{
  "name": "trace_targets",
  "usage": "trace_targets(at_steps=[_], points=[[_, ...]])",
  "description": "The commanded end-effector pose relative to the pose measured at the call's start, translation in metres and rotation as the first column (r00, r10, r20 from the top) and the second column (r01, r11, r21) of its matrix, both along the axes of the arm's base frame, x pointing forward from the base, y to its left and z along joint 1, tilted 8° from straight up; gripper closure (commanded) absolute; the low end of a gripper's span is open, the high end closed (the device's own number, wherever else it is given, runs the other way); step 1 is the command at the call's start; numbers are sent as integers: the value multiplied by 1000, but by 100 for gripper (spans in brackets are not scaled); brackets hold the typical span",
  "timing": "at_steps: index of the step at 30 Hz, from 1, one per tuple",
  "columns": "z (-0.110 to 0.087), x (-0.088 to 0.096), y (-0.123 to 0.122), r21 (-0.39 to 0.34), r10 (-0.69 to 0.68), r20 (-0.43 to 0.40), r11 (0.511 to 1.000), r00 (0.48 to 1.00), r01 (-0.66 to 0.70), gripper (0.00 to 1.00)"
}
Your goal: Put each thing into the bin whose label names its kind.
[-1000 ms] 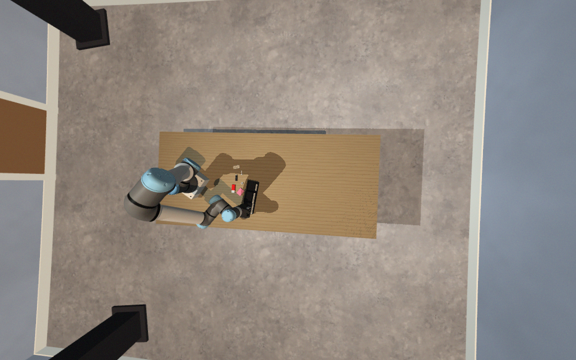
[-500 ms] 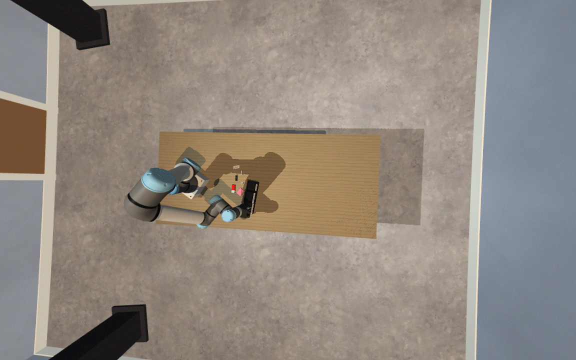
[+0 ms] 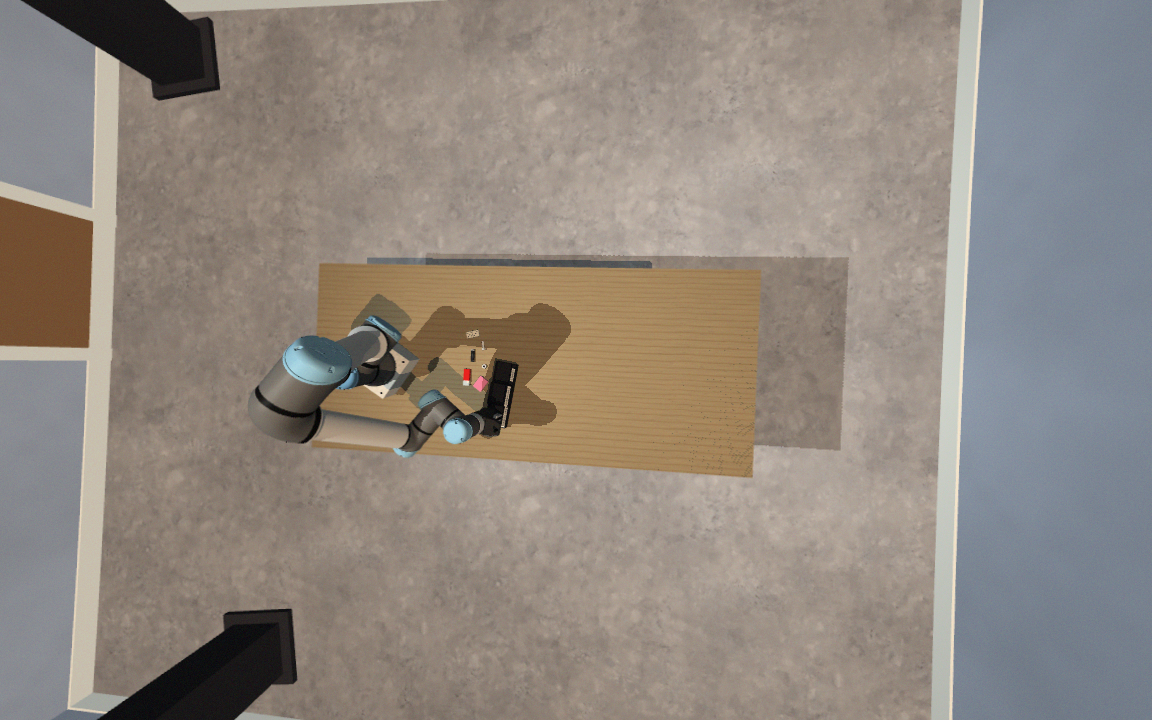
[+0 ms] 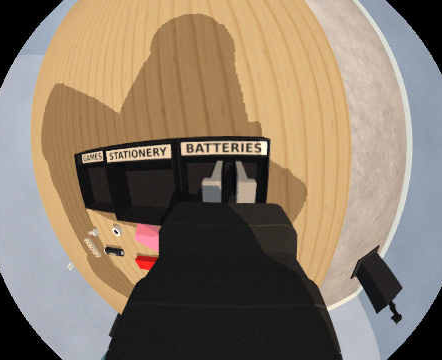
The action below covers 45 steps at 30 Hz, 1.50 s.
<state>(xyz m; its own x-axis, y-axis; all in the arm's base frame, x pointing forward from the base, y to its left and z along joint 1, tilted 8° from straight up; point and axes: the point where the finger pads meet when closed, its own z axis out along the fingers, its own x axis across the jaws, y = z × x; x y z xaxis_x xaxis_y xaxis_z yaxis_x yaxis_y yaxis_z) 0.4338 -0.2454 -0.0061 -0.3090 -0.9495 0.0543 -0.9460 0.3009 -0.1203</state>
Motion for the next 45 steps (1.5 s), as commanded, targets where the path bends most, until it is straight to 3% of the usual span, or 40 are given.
trace_targets(at_steps=[1, 15, 42, 45], points=[[0, 0, 0, 0, 1, 1, 1000, 1000, -1, 69], [0, 0, 0, 0, 1, 1, 1000, 1000, -1, 69], [32, -1, 2, -3, 1, 4, 1000, 1000, -1, 69], [44, -2, 3, -3, 1, 4, 1000, 1000, -1, 69]])
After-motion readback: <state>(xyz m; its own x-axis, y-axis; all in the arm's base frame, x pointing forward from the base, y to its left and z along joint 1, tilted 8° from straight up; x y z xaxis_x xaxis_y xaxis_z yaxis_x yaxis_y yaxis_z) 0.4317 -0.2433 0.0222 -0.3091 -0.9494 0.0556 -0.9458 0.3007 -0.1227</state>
